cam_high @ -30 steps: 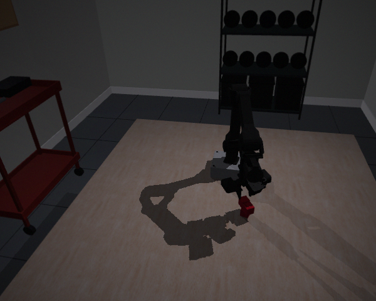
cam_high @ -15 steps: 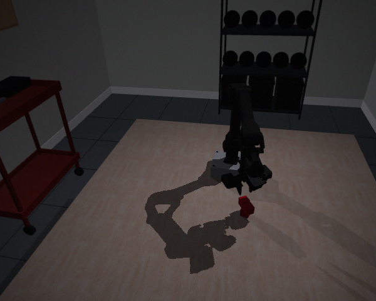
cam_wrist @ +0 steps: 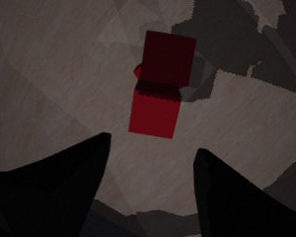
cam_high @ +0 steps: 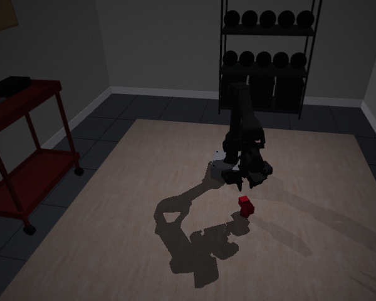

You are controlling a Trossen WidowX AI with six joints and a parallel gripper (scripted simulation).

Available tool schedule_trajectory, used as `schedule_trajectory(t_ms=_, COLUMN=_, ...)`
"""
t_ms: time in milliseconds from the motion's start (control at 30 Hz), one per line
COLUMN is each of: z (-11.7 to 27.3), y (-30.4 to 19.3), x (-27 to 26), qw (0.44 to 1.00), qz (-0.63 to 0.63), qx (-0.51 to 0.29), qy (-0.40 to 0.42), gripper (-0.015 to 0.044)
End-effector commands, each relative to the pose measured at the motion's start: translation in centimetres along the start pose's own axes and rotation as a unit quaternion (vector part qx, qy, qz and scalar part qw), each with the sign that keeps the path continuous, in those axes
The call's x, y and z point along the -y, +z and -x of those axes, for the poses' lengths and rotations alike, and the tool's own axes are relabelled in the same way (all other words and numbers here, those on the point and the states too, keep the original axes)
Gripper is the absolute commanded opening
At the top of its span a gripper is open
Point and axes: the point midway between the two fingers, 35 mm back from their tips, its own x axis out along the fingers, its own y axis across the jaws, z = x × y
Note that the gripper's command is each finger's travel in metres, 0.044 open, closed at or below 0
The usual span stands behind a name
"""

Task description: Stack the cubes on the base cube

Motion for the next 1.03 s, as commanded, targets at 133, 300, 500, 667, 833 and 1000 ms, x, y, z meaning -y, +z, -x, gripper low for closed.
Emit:
schedule_trajectory(t_ms=133, z=0.9, y=0.0, x=0.0, qw=1.000, qz=0.000, qx=0.000, qy=0.000, gripper=0.0362)
schedule_trajectory(t_ms=300, z=1.1, y=0.0, x=0.0, qw=1.000, qz=0.000, qx=0.000, qy=0.000, gripper=0.0400)
schedule_trajectory(t_ms=500, z=1.1, y=2.4, x=-5.9, qw=1.000, qz=0.000, qx=0.001, qy=0.003, gripper=0.0400)
schedule_trajectory(t_ms=667, z=1.2, y=3.4, x=-12.2, qw=1.000, qz=0.000, qx=0.002, qy=0.005, gripper=0.0400)
schedule_trajectory(t_ms=833, z=1.2, y=3.5, x=-12.4, qw=1.000, qz=0.000, qx=0.002, qy=0.005, gripper=0.0400)
schedule_trajectory(t_ms=1000, z=1.2, y=3.5, x=-12.4, qw=1.000, qz=0.000, qx=0.002, qy=0.005, gripper=0.0400)
